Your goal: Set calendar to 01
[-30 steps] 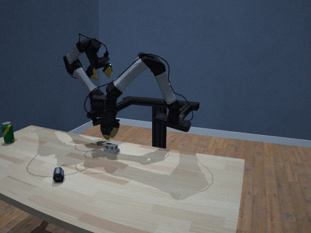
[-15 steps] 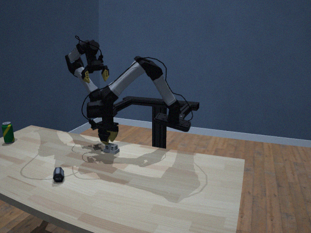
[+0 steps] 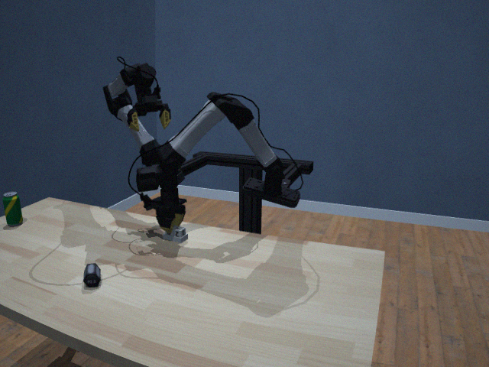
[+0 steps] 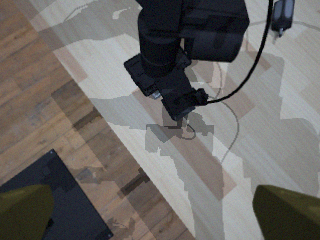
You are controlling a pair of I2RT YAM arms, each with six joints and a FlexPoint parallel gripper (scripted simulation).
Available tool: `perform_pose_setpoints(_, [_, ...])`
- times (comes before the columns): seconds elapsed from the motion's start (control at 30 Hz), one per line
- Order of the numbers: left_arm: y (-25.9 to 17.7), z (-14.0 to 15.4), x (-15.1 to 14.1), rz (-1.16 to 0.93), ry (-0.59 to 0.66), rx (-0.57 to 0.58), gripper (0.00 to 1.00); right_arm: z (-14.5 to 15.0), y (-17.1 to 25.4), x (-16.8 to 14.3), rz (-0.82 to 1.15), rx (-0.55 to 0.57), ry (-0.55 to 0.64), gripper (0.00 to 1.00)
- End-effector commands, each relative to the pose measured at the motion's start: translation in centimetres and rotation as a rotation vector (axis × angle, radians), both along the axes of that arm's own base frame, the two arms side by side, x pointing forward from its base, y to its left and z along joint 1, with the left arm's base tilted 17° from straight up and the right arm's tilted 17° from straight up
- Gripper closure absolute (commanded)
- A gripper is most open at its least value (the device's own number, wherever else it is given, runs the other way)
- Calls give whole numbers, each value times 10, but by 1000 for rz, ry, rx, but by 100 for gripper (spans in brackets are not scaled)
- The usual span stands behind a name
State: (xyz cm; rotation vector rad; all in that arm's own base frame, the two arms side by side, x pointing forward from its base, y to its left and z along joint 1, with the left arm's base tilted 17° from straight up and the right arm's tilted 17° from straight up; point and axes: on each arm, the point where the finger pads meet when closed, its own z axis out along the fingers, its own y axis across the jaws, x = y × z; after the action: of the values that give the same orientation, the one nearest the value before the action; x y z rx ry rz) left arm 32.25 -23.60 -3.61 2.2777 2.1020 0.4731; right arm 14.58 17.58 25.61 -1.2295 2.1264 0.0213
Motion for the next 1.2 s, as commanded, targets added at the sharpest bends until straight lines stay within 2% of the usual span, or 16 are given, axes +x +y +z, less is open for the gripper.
perform_pose_setpoints(0.0, [-5, 6, 5, -4, -14, -24, 76, 5, 4, 4, -16, 29, -18, 0])
perform_pose_setpoints(0.07, [-5, 6, 5, -4, -14, -24, 81, 5, 4, 4, -16, 29, -18, 0])
perform_pose_setpoints(0.23, [-10, 20, 5, -3, -26, -36, 81, 5, 4, 4, -16, 29, -18, 0])
perform_pose_setpoints(0.47, [-19, 63, -8, -9, -29, -42, 81, 5, 3, 2, -3, 23, -12, 0])
perform_pose_setpoints(0.87, [-19, 83, -16, -6, -17, -30, 81, 16, 23, 17, 6, 59, -58, 0])
perform_pose_setpoints(1.0, [-22, 87, 0, -12, -61, -86, 81, 20, 33, 22, 24, 78, -72, 0])
perform_pose_setpoints(1.17, [-1, 93, 31, 20, -139, -147, 81, 24, 48, 26, 75, 94, -90, 0])
